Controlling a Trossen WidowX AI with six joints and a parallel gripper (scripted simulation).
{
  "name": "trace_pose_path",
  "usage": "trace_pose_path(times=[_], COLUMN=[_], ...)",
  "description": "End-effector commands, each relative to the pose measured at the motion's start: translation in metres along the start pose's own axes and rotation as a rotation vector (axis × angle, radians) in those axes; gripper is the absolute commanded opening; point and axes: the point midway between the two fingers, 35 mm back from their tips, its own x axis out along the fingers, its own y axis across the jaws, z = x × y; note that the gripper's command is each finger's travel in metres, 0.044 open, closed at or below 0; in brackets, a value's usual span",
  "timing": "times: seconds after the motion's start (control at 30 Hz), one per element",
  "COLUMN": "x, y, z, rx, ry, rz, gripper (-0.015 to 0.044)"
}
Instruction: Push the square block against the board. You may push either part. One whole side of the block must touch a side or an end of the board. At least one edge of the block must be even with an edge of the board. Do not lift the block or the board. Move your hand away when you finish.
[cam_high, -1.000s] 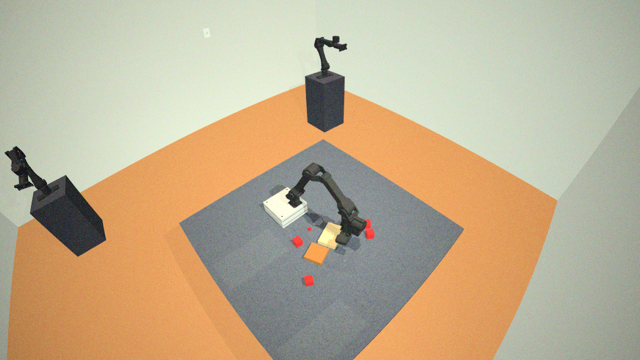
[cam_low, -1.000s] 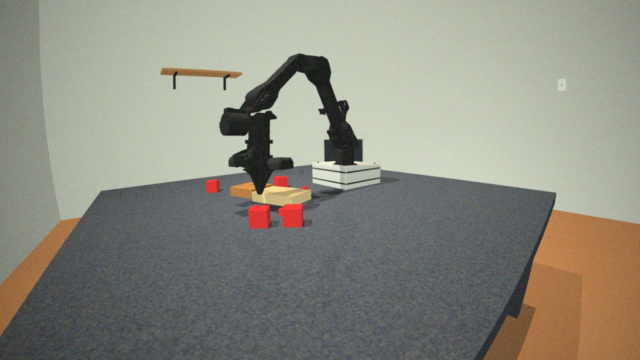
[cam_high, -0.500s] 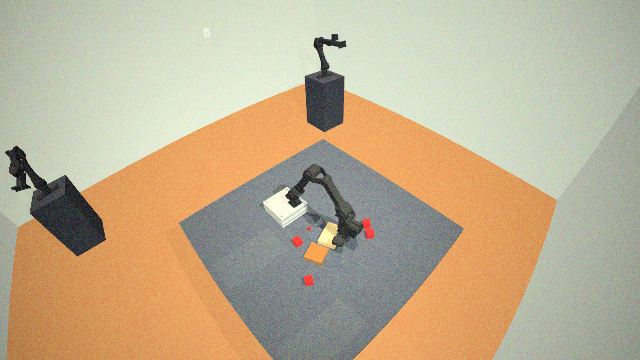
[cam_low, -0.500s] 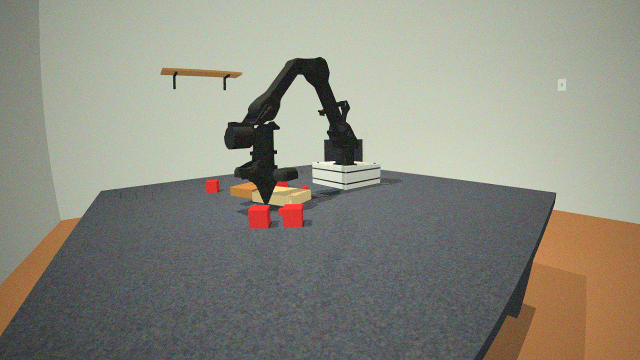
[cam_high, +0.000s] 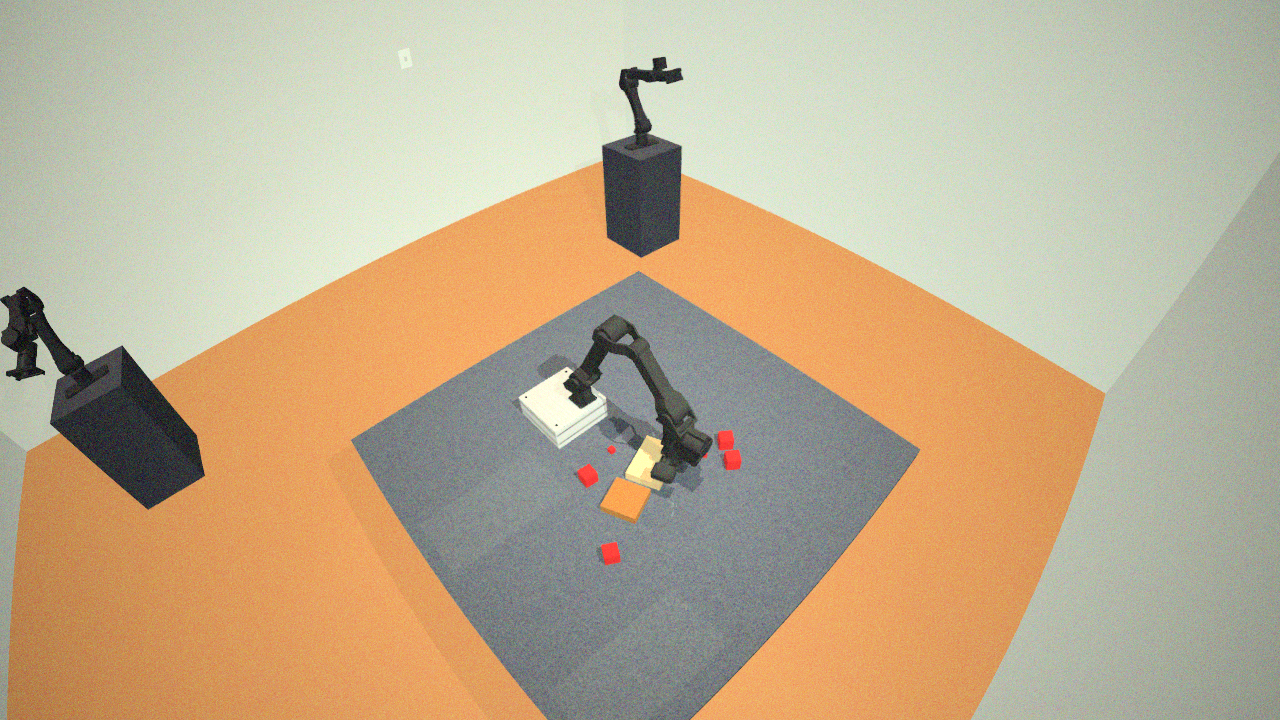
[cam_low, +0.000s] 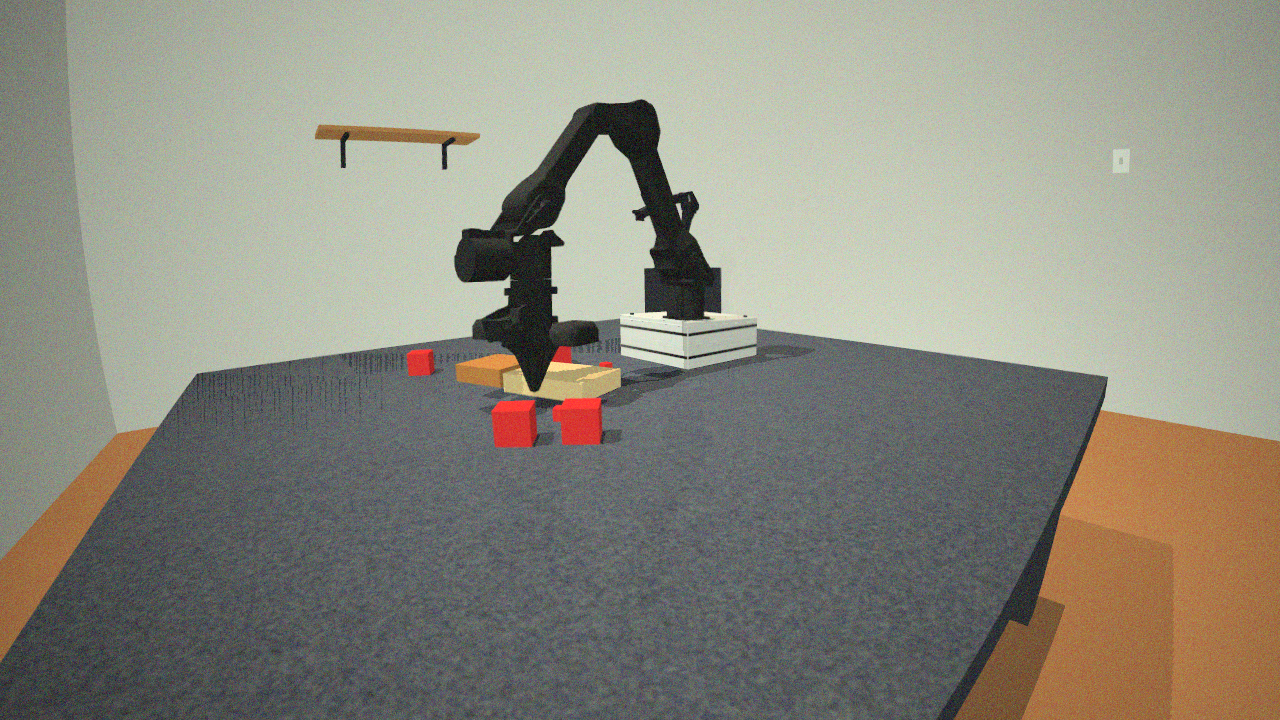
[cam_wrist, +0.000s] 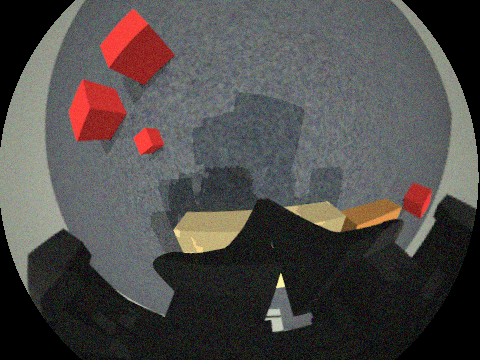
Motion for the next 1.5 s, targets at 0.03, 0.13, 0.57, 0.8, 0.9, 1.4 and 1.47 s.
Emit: trace_pose_path(times=[0.03,0.13,0.57,0.8,0.9,1.4,1.47], x=[0.004,0.004,0.004,0.004,0.004,0.004,0.004], y=[0.001,0.001,0.001,0.001,0.001,0.001,0.001], z=[-0.014,-0.019,-0.027,-0.027,-0.027,-0.027,-0.027], rx=[0.0,0.0,0.0,0.0,0.0,0.0,0.0], ry=[0.024,0.024,0.025,0.025,0.025,0.025,0.025], rz=[0.004,0.004,0.004,0.004,0.004,0.004,0.004], gripper=[0.0,0.0,0.0,0.0,0.0,0.0,0.0])
